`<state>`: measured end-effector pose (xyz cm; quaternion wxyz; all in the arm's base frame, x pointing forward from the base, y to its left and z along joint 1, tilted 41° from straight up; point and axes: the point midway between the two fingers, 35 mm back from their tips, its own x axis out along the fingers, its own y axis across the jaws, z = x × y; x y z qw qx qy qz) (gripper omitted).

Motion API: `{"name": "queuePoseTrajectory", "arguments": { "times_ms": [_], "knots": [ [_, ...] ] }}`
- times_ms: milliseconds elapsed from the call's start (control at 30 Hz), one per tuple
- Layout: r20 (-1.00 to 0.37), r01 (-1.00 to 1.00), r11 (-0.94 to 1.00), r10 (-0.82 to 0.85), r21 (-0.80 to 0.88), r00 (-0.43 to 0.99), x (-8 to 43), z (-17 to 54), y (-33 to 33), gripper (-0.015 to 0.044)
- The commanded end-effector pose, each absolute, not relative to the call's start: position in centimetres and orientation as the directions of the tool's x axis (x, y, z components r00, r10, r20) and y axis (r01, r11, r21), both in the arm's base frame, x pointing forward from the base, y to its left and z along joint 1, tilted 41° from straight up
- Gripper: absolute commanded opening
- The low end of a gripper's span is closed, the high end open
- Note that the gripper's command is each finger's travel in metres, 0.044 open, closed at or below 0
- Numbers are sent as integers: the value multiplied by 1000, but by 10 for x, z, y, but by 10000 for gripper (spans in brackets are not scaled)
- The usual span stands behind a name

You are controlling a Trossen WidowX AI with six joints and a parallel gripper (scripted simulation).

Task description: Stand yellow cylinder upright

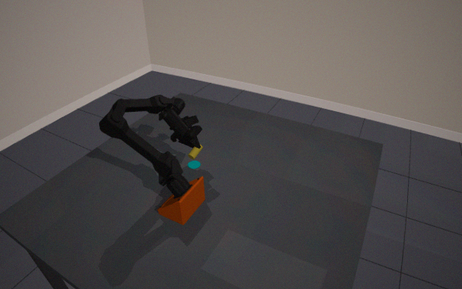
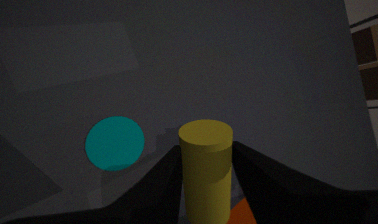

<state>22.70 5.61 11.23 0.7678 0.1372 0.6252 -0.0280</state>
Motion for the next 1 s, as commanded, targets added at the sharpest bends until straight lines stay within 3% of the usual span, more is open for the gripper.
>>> {"name": "queuePoseTrajectory", "arguments": {
  "times_ms": [0,967],
  "knots": [
    [-966,220,962,109,162,234,226,111,56,105],
    [-927,263,959,1,108,376,227,111,56,105]
  ]
}}
